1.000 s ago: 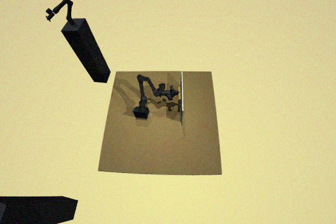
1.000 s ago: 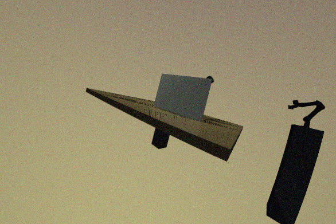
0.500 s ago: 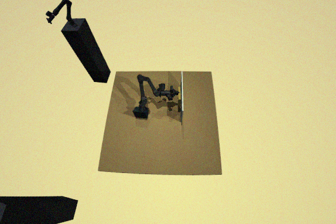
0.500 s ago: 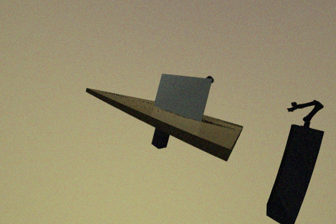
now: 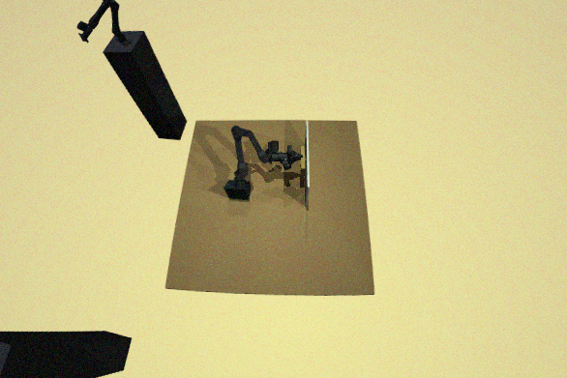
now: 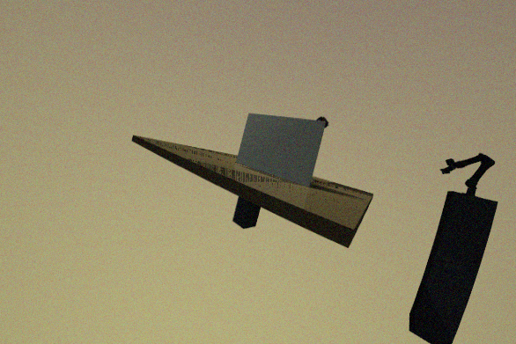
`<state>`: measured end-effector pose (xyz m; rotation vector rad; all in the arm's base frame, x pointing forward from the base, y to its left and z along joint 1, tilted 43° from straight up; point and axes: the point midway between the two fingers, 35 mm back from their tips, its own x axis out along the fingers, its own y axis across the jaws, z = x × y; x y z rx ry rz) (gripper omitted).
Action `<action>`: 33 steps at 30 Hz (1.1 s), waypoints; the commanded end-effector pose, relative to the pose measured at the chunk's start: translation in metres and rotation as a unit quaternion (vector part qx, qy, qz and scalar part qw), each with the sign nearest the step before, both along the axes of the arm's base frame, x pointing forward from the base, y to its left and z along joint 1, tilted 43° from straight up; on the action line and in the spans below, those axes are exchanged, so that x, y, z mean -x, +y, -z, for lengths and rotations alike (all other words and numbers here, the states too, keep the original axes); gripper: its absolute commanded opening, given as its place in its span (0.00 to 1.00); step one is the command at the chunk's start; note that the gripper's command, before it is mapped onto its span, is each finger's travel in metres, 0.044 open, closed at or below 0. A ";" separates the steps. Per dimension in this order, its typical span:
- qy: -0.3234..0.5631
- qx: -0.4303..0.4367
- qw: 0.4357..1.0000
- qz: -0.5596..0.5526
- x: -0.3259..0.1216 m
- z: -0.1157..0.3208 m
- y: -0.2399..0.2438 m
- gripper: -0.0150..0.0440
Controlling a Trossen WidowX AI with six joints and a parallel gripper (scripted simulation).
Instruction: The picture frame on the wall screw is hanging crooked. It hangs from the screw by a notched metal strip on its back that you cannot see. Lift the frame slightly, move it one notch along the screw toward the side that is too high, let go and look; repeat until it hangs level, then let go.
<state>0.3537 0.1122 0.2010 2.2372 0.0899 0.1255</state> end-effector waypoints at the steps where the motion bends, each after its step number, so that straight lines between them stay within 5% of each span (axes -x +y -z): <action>1: 0.000 -0.011 1.000 -0.002 0.000 0.000 0.000 0.25; 16: 0.004 -0.050 0.999 -0.005 0.000 -0.001 -0.001 0.25; 26: 0.004 -0.041 0.999 -0.003 0.000 0.000 -0.001 0.69; 33: 0.001 -0.024 1.000 -0.001 0.024 -0.003 0.001 0.69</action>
